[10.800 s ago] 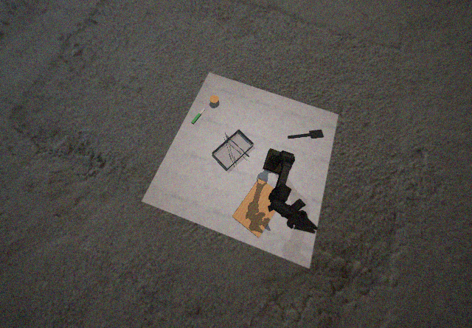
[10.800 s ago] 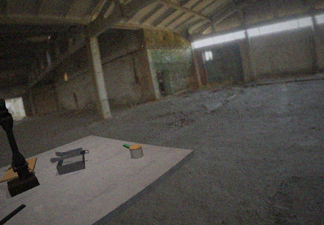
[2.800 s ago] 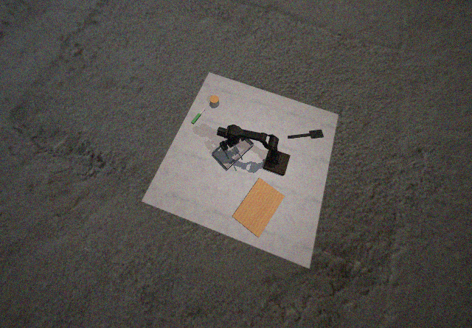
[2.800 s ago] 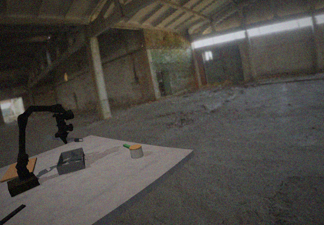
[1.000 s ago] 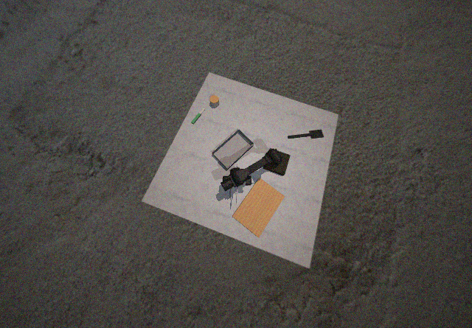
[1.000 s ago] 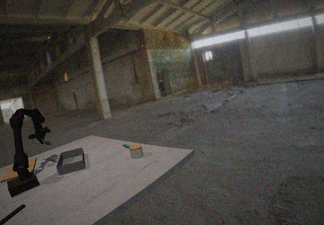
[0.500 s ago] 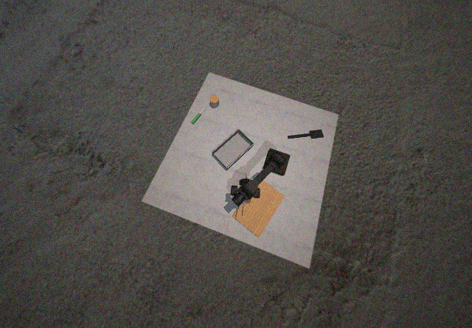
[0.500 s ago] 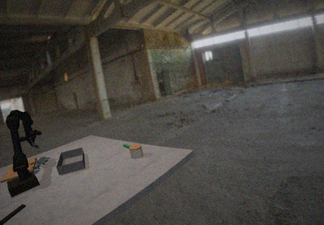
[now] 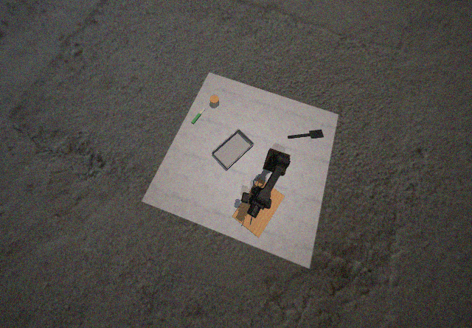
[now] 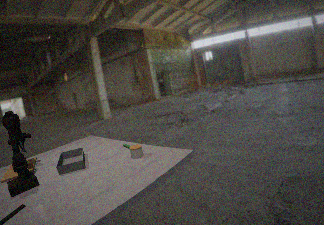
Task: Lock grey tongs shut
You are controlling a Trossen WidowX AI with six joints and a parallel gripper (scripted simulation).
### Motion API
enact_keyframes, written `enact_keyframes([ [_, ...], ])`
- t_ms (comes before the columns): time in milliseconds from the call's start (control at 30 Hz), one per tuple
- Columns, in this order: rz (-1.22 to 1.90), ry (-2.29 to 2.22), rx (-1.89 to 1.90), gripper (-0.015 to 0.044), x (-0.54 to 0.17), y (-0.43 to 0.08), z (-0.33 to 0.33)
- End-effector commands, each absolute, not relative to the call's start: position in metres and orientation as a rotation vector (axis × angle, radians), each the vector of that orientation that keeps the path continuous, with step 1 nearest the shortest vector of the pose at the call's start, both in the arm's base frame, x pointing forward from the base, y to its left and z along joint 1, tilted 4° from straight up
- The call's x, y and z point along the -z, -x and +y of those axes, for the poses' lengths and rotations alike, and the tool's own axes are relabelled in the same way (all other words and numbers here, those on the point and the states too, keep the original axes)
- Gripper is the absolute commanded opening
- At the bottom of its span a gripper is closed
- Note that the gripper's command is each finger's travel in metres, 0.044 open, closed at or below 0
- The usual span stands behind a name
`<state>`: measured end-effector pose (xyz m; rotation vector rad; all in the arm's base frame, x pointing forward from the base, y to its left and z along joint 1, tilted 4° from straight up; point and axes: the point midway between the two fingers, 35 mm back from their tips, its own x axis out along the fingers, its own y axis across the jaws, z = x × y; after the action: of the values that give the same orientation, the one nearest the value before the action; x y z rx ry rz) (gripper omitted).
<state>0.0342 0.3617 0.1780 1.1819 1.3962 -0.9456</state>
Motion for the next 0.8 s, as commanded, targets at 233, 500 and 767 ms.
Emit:
enact_keyframes([
  [233, 1.397, -1.29, 1.022, -0.015, -0.183, 0.028, 0.364],
  [500, 1.397, -1.295, 1.028, -0.015, -0.184, 0.031, 0.364],
  [767, 1.447, -1.342, 0.992, -0.015, -0.18, 0.032, 0.368],
])
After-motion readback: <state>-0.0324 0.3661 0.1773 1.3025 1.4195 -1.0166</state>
